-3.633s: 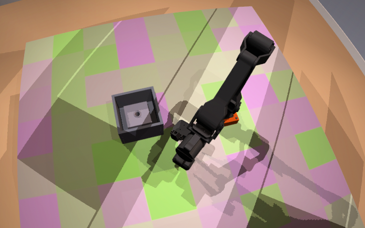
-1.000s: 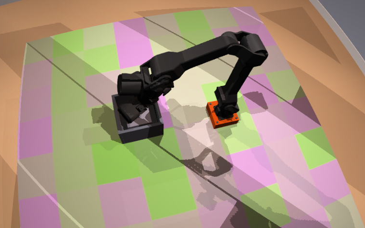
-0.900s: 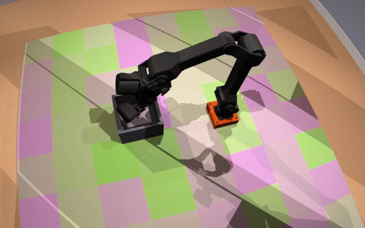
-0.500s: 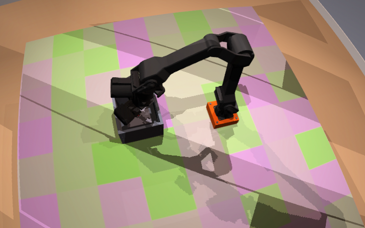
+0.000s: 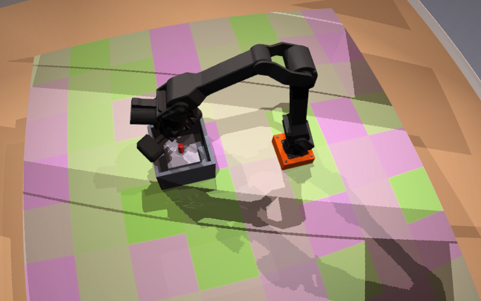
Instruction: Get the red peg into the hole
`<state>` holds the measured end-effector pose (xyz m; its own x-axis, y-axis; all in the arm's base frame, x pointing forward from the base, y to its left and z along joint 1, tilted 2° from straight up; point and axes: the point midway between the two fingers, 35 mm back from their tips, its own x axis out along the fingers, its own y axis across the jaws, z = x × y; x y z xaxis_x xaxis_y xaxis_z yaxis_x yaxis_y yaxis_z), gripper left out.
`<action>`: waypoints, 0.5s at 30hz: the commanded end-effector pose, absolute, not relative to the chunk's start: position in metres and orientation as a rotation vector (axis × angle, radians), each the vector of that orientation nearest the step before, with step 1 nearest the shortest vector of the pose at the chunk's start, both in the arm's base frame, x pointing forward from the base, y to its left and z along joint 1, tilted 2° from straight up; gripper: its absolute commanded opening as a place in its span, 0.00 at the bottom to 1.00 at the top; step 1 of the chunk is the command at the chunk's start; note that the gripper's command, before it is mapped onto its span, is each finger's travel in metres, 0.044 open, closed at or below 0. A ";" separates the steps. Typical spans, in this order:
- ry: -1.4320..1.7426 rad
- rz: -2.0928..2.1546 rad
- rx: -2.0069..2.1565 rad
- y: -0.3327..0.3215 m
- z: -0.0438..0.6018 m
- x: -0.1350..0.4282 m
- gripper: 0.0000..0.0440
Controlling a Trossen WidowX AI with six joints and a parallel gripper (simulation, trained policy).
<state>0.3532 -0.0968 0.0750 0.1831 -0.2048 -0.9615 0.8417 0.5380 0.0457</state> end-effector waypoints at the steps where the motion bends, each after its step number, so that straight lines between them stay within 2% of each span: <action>1: 1.139 -0.822 0.666 -0.105 0.080 0.362 1.00; 15: 0.987 -0.836 0.652 -0.141 0.106 0.394 1.00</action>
